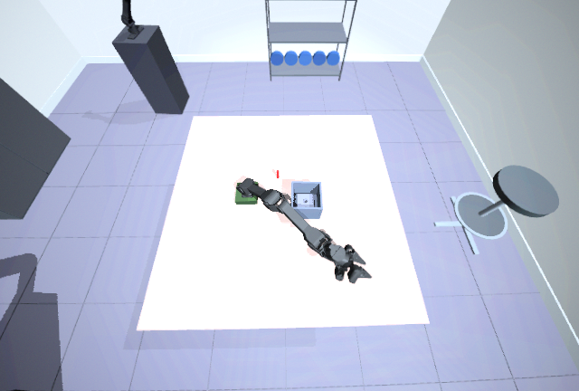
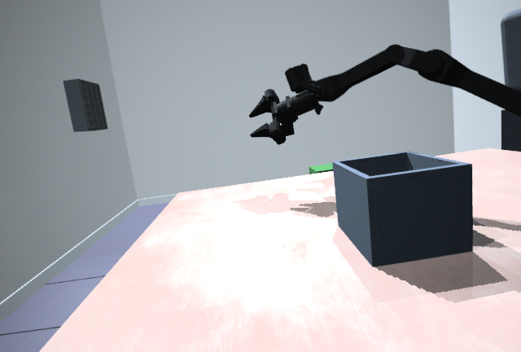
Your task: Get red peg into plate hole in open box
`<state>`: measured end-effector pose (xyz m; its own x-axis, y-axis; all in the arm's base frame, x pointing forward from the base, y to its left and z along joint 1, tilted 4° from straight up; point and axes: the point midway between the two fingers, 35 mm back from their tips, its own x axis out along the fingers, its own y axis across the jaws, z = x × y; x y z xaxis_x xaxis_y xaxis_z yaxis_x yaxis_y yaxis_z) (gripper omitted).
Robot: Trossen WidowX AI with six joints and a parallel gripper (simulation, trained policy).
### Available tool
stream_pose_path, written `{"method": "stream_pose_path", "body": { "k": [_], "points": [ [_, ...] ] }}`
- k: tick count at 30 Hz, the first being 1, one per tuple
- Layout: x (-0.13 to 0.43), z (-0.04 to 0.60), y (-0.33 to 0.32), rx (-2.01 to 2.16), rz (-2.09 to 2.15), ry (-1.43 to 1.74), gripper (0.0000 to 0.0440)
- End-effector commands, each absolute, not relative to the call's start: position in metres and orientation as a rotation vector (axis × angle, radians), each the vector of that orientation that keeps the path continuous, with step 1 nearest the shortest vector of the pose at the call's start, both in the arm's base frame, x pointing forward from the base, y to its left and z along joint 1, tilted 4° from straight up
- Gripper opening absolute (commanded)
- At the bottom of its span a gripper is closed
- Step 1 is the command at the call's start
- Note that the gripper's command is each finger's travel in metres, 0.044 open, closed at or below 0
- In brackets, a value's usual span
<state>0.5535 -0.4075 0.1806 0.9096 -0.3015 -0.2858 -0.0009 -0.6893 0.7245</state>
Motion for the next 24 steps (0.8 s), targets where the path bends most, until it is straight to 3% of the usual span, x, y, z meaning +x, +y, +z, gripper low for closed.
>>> {"method": "stream_pose_path", "body": {
  "k": [1, 2, 24],
  "points": [
    [0.555, 0.180, -0.404, 2.289, -0.500, -0.198, 0.0425],
    [0.556, 0.179, -0.399, 2.292, -0.505, -0.177, 0.0440],
    [0.594, 0.195, -0.153, 2.297, -0.557, 0.358, 0.0440]
  ]
}}
